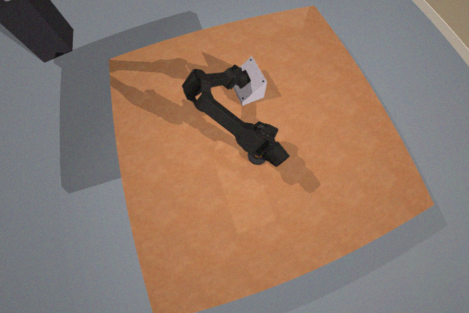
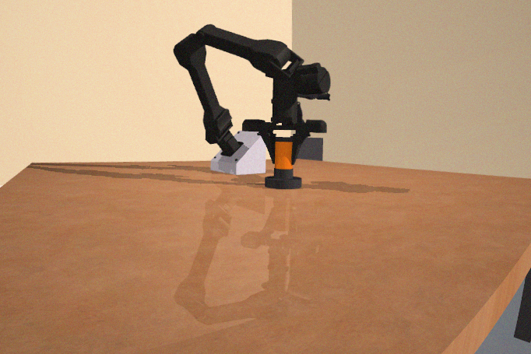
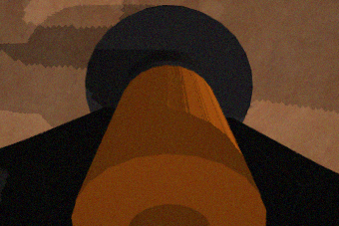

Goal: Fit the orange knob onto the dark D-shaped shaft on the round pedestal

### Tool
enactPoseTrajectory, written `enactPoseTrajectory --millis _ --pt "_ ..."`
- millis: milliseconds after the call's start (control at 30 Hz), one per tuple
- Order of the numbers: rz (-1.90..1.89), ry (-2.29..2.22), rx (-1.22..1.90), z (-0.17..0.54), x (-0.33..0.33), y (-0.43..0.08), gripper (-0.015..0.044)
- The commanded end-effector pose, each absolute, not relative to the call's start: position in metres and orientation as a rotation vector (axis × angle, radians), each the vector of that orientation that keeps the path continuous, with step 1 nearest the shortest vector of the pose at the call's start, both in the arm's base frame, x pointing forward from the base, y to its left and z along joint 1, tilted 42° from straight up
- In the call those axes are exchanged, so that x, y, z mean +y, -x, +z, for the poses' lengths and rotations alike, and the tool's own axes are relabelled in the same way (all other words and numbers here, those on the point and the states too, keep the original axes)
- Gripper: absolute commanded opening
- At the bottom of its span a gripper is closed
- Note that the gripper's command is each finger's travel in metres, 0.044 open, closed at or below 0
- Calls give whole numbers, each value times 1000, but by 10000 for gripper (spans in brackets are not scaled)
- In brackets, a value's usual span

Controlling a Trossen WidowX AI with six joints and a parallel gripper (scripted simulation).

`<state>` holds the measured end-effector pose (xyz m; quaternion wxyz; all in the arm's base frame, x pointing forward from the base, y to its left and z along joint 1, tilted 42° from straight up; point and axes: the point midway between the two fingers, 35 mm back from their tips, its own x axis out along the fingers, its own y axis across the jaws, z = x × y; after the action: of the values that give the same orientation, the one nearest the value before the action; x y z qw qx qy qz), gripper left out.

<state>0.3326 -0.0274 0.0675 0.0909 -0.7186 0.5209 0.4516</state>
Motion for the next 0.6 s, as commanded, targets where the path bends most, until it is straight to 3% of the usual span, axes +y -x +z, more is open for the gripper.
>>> enactPoseTrajectory --millis 0,433,567 --pt "1343 2136 1547 68 -27 -333 105" --pt "1343 2136 1547 68 -27 -333 440" --pt "1343 2136 1547 68 -27 -333 440"
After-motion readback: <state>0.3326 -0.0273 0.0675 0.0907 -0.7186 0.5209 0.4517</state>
